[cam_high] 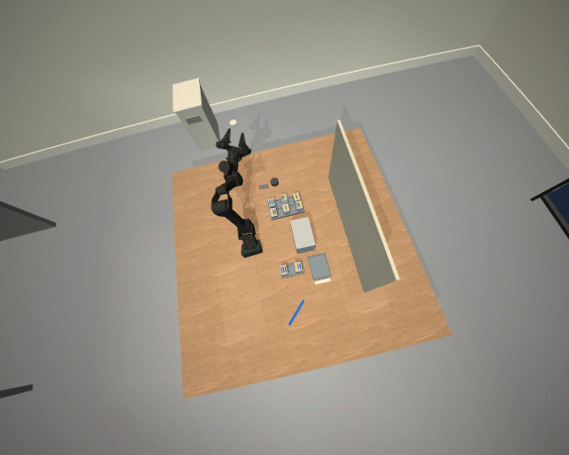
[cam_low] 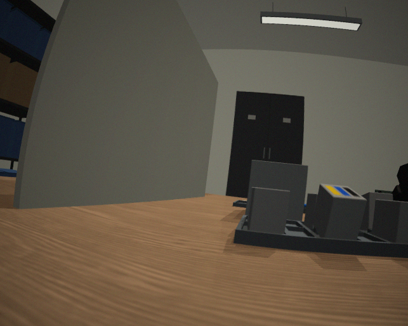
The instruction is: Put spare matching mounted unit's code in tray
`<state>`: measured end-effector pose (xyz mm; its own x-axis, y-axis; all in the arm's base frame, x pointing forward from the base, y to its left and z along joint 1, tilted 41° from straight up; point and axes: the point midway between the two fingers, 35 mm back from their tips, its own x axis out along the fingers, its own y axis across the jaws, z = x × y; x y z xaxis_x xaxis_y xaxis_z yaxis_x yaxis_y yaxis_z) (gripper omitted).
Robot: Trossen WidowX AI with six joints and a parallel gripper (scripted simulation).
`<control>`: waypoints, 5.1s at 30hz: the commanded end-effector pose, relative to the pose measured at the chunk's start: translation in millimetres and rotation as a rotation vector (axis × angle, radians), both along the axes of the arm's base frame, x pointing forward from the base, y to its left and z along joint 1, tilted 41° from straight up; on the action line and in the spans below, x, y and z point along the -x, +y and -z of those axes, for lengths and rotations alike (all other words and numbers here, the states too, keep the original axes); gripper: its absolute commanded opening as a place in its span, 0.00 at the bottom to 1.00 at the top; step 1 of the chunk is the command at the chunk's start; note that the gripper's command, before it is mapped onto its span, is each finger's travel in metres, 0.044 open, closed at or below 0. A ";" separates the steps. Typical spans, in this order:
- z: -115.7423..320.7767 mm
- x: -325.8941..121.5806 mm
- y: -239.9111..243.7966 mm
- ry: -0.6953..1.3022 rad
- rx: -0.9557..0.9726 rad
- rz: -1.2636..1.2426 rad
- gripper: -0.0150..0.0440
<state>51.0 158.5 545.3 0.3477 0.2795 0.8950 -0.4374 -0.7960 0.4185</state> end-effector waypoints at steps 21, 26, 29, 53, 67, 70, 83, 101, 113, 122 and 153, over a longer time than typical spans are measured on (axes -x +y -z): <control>36.7 -85.0 132.5 -0.177 0.686 0.457 1.00; 74.4 -145.0 161.8 -0.192 0.979 0.571 1.00; 101.5 -183.8 169.2 -0.185 1.153 0.615 1.00; 355.2 -385.2 29.5 -0.029 2.293 0.214 1.00; 450.3 -361.1 -134.6 0.216 2.255 -0.468 1.00; 450.3 -361.1 -134.6 0.216 2.255 -0.468 1.00; 450.3 -361.1 -134.6 0.216 2.255 -0.468 1.00; 373.8 -168.3 -79.7 -1.136 2.079 -0.359 1.00; 374.0 -98.8 -67.1 -1.559 1.887 -0.242 1.00; 369.9 -100.7 -61.8 -1.559 1.887 -0.241 0.76; 396.7 -98.6 -39.9 -1.562 1.895 -0.244 0.76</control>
<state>151.2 115.1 152.3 -0.1546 0.6287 -0.7621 -0.9791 -0.2007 0.0330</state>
